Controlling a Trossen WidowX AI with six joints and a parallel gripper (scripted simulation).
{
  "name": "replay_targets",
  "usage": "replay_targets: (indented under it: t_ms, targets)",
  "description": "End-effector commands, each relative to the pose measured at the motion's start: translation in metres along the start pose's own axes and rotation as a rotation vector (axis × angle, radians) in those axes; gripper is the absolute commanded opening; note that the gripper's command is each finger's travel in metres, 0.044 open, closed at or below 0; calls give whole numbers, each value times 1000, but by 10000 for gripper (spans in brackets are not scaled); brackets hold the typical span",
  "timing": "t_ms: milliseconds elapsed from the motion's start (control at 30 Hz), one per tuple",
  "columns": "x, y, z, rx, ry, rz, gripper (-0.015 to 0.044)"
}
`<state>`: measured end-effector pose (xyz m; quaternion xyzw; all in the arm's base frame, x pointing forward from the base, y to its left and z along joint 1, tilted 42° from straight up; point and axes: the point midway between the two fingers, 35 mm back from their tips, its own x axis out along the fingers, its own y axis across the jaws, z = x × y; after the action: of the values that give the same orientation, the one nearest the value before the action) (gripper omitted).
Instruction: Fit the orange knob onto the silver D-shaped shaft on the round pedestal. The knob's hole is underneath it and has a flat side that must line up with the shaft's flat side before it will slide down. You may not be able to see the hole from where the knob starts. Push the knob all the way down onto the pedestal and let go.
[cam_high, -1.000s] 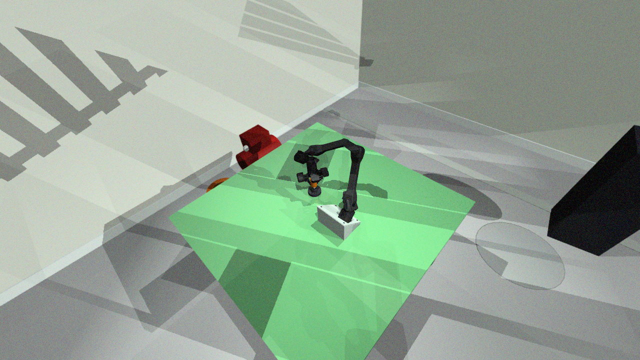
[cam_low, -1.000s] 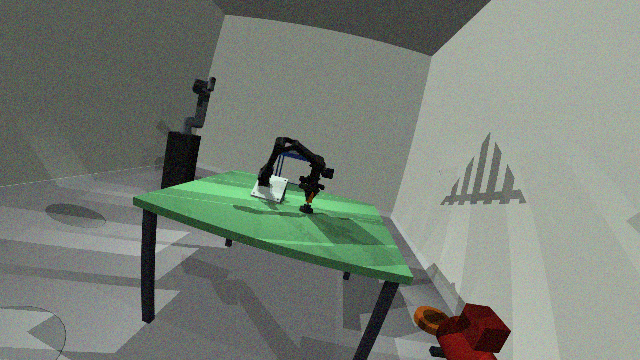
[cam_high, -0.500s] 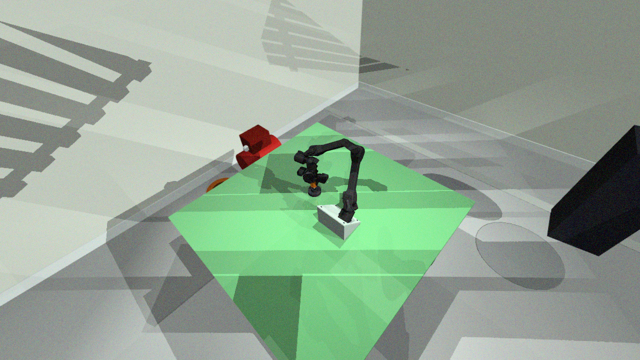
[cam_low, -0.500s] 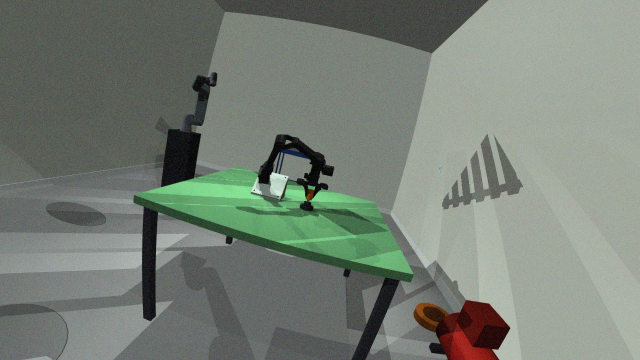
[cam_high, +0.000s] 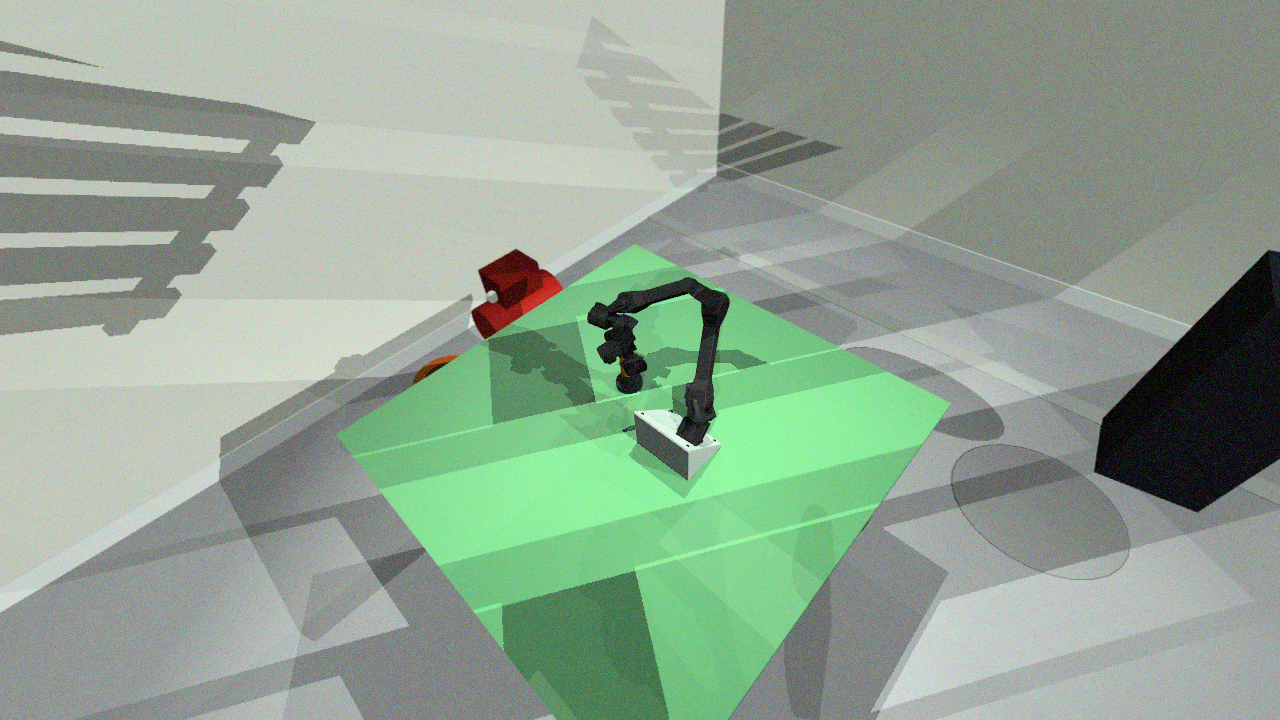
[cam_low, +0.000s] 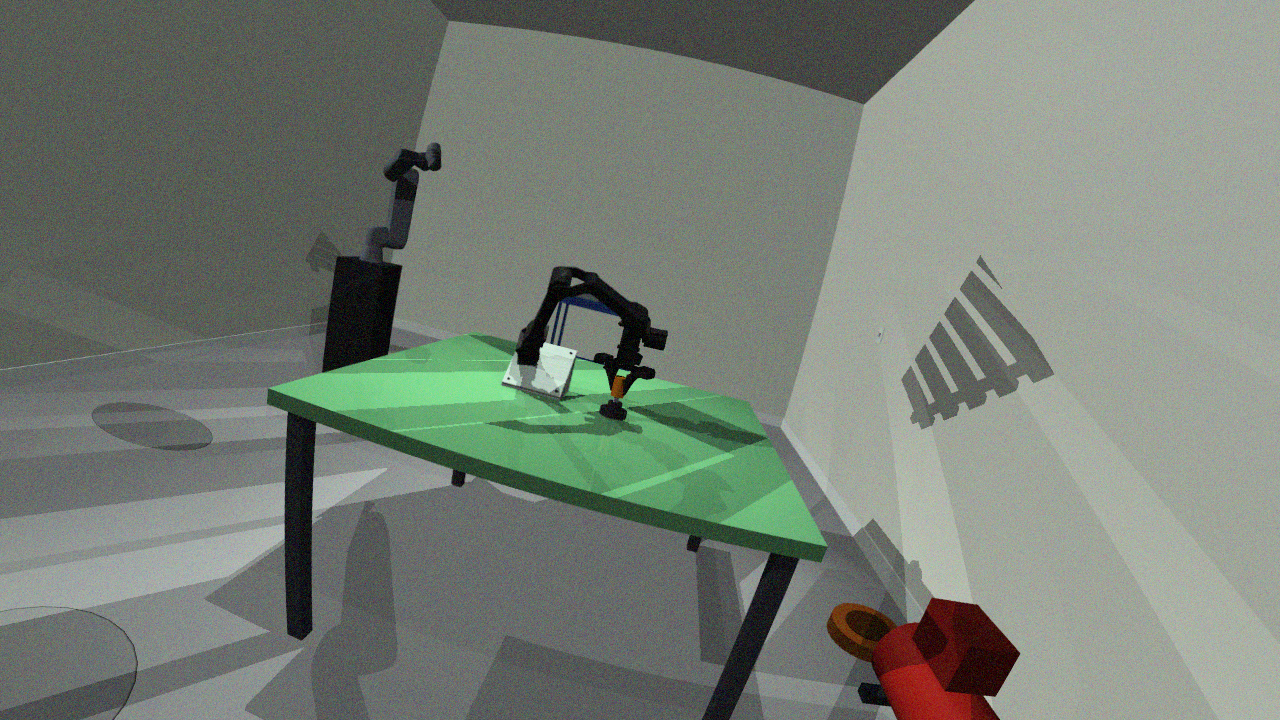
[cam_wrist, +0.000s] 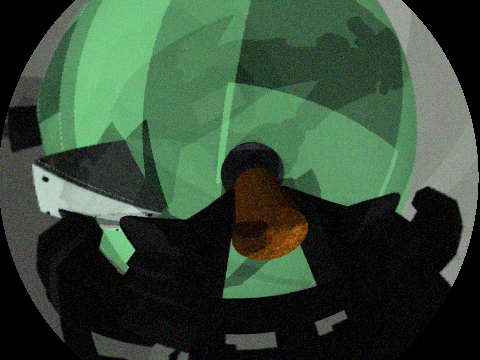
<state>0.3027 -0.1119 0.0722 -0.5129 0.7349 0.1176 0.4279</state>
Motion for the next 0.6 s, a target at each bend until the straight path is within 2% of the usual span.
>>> replay_targets:
  t_ms: [0, 567]
  targets:
    - [0, 2, 0, 115, 2, 1, 0]
    - [-2, -1, -3, 115, 2, 0, 0]
